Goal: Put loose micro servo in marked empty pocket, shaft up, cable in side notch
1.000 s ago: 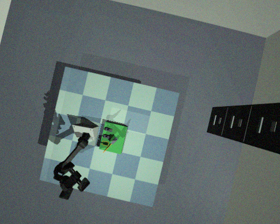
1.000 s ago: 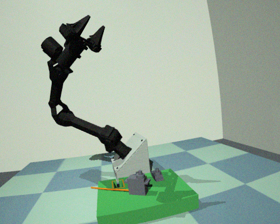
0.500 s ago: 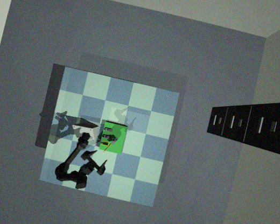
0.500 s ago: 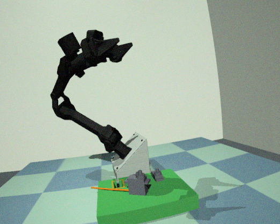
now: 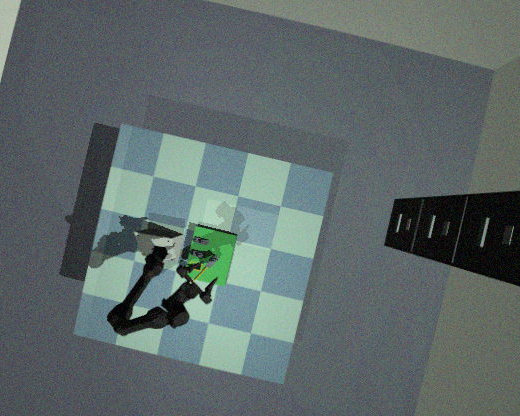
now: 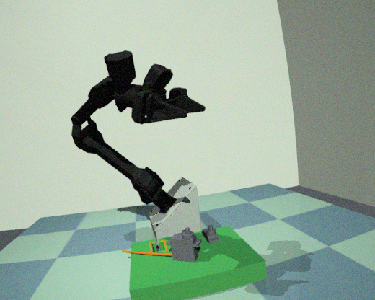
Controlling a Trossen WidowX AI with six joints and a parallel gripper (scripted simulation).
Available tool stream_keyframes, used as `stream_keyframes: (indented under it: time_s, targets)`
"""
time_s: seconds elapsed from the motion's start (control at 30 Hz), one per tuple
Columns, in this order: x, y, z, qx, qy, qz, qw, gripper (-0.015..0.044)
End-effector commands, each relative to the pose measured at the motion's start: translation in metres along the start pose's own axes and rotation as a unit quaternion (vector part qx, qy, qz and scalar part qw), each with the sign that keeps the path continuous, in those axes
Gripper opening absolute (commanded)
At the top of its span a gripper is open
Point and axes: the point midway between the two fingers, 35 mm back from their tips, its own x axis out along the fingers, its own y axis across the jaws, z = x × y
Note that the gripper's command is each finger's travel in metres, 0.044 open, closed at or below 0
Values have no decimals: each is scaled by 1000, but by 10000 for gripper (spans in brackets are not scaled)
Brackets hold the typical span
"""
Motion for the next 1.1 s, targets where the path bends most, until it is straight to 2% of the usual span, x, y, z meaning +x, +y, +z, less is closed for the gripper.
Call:
stream_keyframes:
  time_s: [0.0,0.53,1.07]
  targets:
    - [18,-5,-30,-1,75,-11,997,440]
    - [48,-16,-140,-27,336,-35,941,440]
    - [31,-33,-226,-97,557,-29,825,440]
